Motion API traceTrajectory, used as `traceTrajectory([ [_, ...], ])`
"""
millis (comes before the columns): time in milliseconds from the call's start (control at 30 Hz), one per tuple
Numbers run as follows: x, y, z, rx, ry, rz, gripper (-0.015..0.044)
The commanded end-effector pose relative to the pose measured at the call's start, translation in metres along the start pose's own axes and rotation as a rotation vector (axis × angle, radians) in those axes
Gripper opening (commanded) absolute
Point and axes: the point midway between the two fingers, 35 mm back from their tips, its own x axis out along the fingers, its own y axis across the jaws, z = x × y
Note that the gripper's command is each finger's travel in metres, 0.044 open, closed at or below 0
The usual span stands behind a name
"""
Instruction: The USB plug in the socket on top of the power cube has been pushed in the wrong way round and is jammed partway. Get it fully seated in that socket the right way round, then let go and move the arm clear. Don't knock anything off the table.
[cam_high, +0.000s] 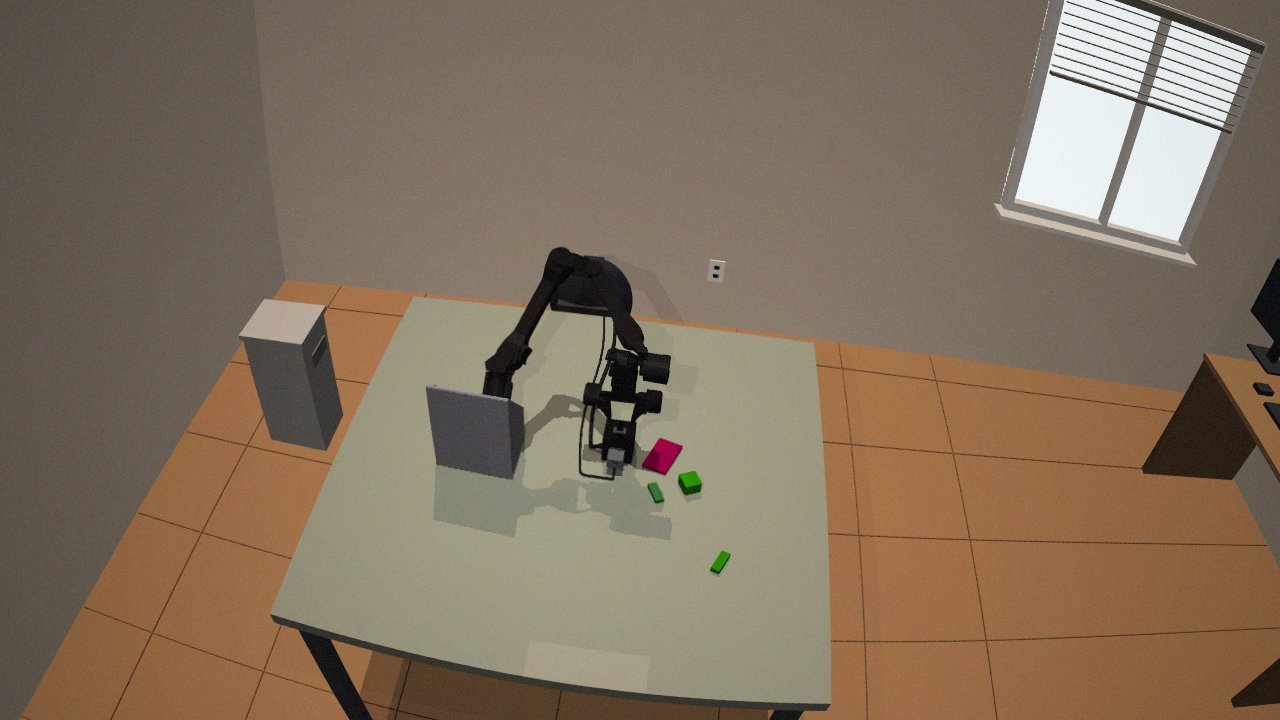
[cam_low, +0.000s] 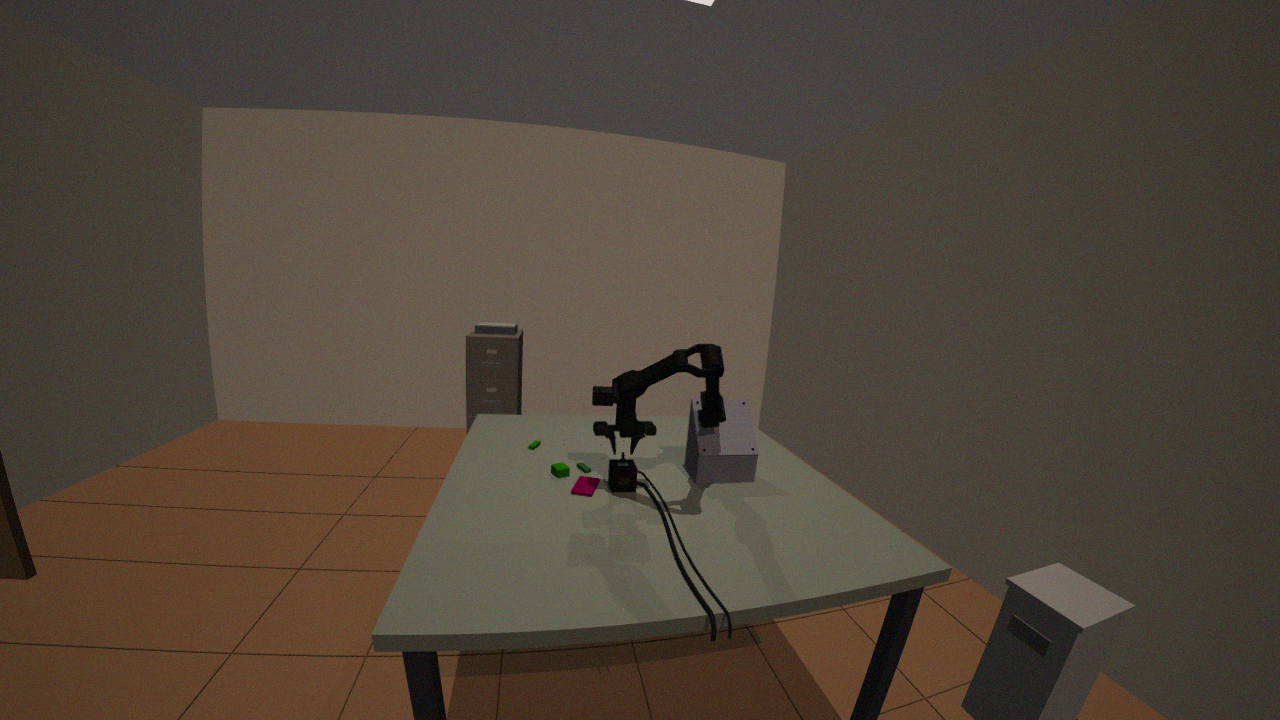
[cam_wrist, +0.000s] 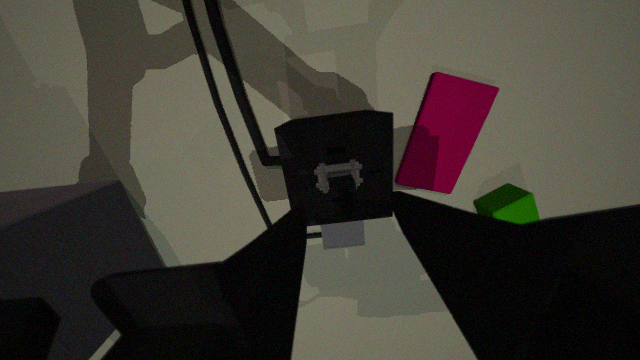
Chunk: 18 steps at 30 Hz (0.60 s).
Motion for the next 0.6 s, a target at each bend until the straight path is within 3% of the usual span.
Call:
traceTrajectory([
  [0, -0.0007, -0.0002, 0.0000, -0.001, 0.000, -0.001, 0.0151],
  [167, -0.0007, -0.0002, 0.0000, -0.001, 0.000, -0.001, 0.0020],
  [567, -0.0007, -0.0002, 0.0000, -0.001, 0.000, -0.001, 0.0000],
])
